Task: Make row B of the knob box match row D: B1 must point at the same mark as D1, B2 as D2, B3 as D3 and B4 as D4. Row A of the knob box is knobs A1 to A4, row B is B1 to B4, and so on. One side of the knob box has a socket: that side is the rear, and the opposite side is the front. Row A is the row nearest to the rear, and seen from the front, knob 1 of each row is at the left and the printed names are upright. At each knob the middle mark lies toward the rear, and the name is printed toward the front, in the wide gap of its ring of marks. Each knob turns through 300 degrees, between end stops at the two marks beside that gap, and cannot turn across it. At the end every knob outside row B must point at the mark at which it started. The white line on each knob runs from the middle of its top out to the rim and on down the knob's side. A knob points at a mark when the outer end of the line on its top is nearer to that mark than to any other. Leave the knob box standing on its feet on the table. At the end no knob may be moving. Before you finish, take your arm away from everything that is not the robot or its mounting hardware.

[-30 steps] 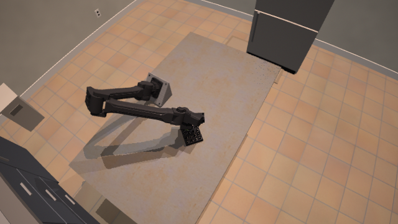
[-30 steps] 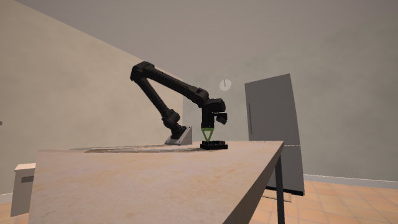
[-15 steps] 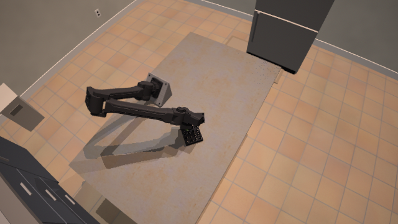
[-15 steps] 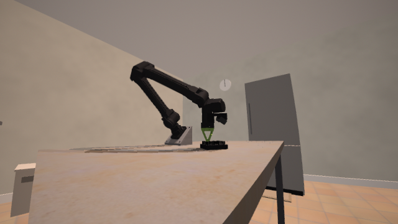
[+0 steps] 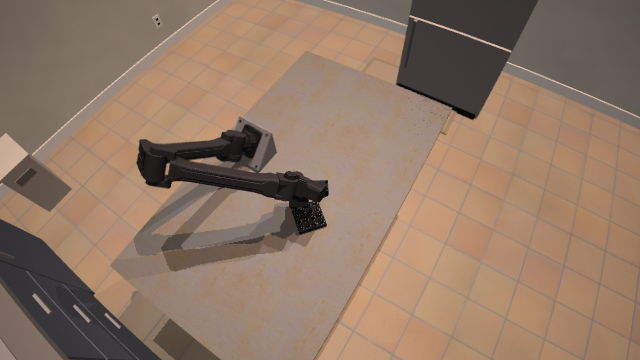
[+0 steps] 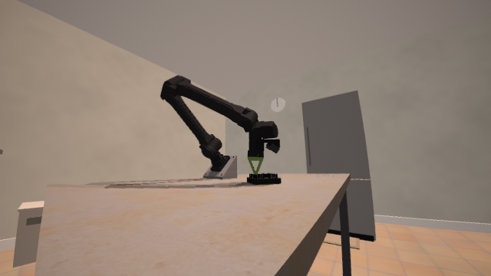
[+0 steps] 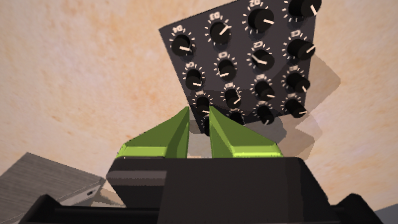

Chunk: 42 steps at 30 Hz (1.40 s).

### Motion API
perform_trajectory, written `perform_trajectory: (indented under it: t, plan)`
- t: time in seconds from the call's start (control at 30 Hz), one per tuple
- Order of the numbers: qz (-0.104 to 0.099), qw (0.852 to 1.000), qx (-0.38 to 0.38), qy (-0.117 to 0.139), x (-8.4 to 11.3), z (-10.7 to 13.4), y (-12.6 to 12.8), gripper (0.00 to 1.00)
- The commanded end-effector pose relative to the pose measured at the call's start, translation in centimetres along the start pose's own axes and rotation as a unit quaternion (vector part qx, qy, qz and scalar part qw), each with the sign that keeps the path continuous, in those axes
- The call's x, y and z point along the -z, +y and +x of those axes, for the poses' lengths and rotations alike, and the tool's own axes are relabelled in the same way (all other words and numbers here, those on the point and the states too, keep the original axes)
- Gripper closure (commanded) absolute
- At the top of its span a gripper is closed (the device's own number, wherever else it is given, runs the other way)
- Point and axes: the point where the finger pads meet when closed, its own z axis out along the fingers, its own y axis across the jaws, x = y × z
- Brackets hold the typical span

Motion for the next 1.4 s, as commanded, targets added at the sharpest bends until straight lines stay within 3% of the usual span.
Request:
perform_trajectory:
  t: [0.0,0.37,0.87,0.9,1.37]
  plan:
    - [0.014,0.999,-0.02,-0.03,3.1,-1.5,-1.7,0.81]
    - [0.014,0.999,-0.02,-0.03,5.3,-1.4,-1.7,0.81]
    - [0.015,0.999,-0.019,-0.031,5.3,-1.4,-1.5,0.81]
    - [0.014,0.999,-0.019,-0.031,5.3,-1.4,-1.5,0.0]
    - [0.012,0.999,-0.021,-0.032,9.2,-1.3,-1.5,0.0]
